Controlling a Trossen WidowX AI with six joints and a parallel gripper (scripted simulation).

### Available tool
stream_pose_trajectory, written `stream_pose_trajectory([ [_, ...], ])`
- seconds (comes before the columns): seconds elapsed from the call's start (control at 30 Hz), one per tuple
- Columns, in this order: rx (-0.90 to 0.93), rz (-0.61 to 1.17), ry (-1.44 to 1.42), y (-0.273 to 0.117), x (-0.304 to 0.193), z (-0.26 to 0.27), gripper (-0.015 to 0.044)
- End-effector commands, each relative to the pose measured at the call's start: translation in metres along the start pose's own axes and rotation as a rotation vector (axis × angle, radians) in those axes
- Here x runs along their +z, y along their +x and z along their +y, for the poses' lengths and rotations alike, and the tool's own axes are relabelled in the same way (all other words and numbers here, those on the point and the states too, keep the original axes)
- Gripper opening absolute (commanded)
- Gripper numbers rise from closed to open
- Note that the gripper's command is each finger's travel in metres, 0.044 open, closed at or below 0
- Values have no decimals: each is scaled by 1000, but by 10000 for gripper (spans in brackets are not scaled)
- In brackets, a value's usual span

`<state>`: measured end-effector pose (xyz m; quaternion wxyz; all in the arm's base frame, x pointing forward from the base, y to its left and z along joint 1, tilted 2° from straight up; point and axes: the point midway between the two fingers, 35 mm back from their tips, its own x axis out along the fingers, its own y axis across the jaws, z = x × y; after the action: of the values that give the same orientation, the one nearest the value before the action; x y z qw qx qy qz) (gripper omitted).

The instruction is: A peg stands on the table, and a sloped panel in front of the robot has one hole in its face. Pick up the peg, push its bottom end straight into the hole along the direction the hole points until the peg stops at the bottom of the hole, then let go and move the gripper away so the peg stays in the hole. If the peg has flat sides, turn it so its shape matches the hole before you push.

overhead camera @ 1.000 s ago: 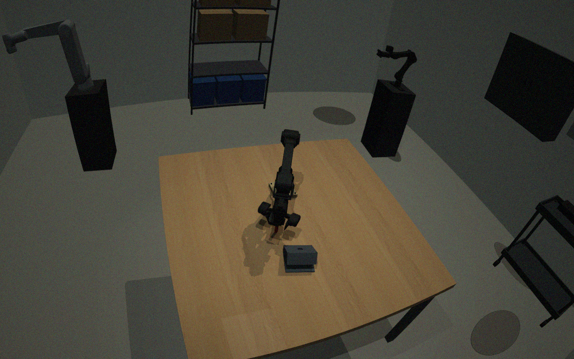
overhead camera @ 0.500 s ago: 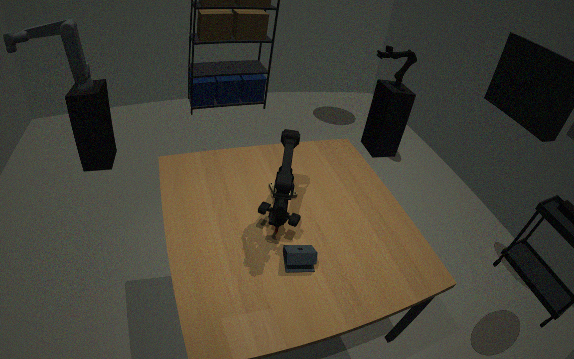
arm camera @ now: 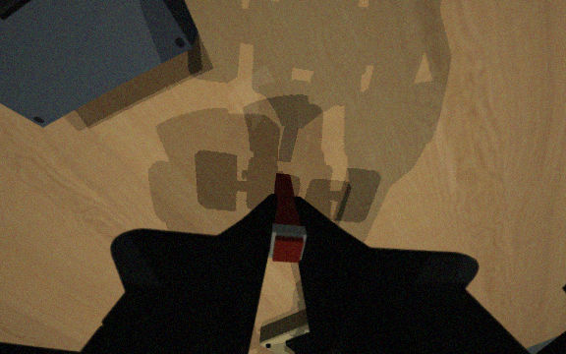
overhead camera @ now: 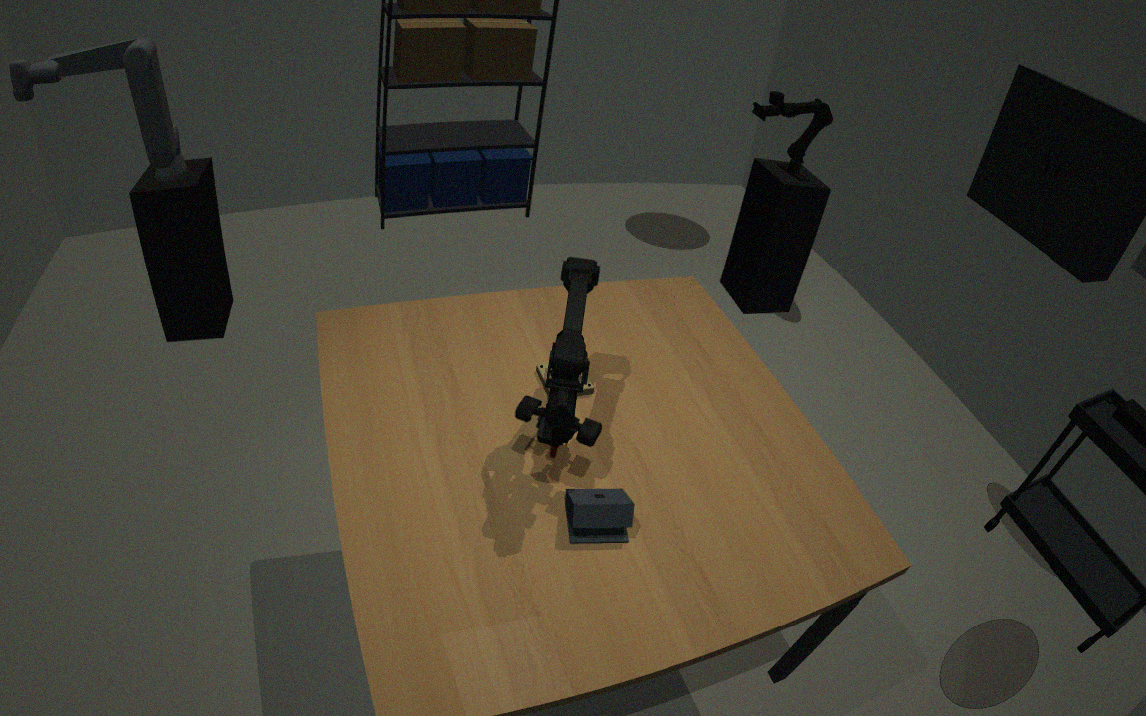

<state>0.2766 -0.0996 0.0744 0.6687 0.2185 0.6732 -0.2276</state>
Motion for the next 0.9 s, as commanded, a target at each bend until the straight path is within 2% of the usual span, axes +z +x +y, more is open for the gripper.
stream_pose_trajectory([
  [0.0,1,-9,3,-17,2,1,0],
  [0.4,-2,-6,4,-58,0,1,0],
  [0.87,20,-105,-83,-62,6,18,0],
])
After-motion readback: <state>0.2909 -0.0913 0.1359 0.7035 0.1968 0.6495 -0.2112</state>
